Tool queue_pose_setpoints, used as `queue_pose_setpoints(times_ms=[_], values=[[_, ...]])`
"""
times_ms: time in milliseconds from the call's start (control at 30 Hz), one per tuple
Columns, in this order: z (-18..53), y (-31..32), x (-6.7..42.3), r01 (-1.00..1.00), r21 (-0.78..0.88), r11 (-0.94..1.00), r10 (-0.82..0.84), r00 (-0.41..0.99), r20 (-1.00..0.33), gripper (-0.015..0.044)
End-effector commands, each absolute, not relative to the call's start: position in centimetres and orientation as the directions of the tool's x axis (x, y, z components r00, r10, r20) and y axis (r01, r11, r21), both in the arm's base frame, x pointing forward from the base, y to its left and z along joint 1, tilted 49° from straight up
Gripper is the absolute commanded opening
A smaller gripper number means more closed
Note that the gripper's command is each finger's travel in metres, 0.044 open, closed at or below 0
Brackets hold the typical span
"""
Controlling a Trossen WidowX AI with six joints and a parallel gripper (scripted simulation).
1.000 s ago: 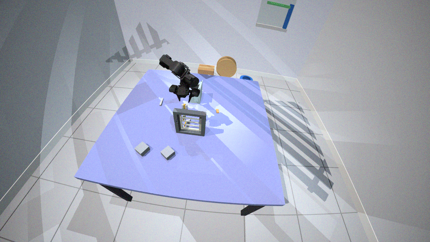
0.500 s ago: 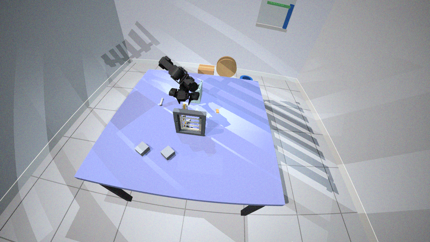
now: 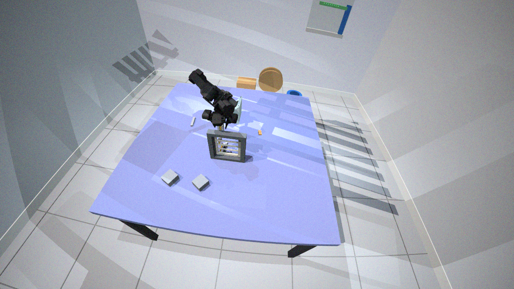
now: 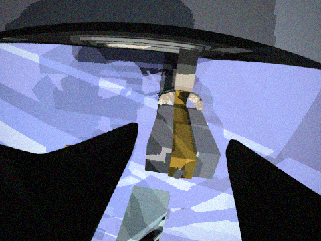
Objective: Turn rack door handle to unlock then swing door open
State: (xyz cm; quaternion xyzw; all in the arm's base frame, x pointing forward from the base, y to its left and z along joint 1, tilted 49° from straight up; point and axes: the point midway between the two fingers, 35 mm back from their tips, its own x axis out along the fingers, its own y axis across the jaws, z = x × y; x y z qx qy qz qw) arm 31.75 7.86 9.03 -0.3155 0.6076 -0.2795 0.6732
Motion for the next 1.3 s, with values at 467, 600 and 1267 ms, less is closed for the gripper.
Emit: queue_pose_setpoints(times_ms=[467, 600, 1267], values=[[7.5, 6.3, 31.8, -0.032, -0.753, 0.658, -0.751, 0.058, -0.658, 0.0212], [7.5, 6.3, 31.8, -0.032, -0.753, 0.658, -0.751, 0.058, -0.658, 0.0107], [7.5, 6.3, 31.8, 0.090, -0.745, 0.661, -0.751, 0.058, -0.658, 0.0018]])
